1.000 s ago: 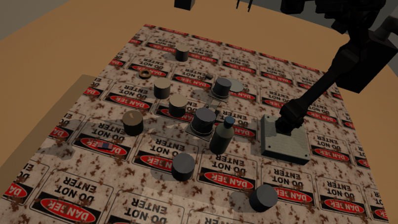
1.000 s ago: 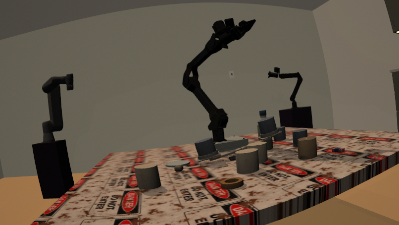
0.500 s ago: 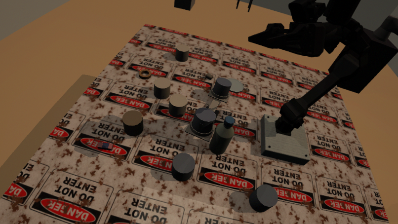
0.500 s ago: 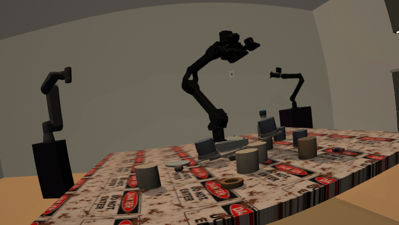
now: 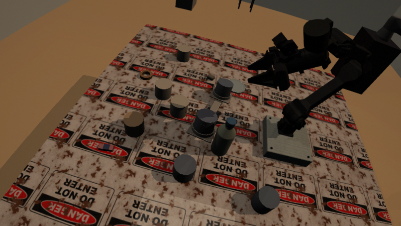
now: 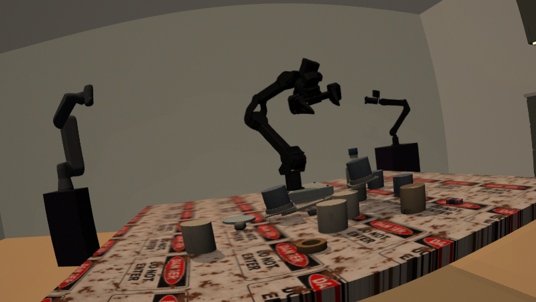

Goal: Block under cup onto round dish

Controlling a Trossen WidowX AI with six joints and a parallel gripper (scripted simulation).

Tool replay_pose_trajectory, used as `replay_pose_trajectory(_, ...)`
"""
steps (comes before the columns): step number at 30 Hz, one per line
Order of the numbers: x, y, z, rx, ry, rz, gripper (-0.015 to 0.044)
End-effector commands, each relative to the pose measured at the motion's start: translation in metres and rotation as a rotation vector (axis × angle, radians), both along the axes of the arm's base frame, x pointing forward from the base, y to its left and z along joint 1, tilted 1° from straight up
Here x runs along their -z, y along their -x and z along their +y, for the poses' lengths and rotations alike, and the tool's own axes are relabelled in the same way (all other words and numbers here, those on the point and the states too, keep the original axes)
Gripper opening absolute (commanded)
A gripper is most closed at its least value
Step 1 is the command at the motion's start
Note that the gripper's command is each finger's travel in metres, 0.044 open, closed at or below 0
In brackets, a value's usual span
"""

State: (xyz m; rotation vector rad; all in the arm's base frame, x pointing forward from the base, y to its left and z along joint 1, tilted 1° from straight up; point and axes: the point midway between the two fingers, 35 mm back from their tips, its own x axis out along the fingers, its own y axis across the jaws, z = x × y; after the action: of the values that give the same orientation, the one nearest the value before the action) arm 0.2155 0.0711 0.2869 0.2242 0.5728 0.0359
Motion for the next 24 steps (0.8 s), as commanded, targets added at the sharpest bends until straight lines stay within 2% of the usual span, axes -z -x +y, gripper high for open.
replay_pose_trajectory(1,0.027,0.01,-0.017,0.053,0.07,0.078,0.044)
replay_pose_trajectory(7,0.063,0.028,-0.042,0.119,0.182,0.199,0.044)
replay_pose_trajectory(12,0.064,0.027,-0.044,0.111,0.205,0.211,0.044)
replay_pose_trajectory(24,0.072,0.003,-0.057,-0.091,0.508,0.382,0.044)
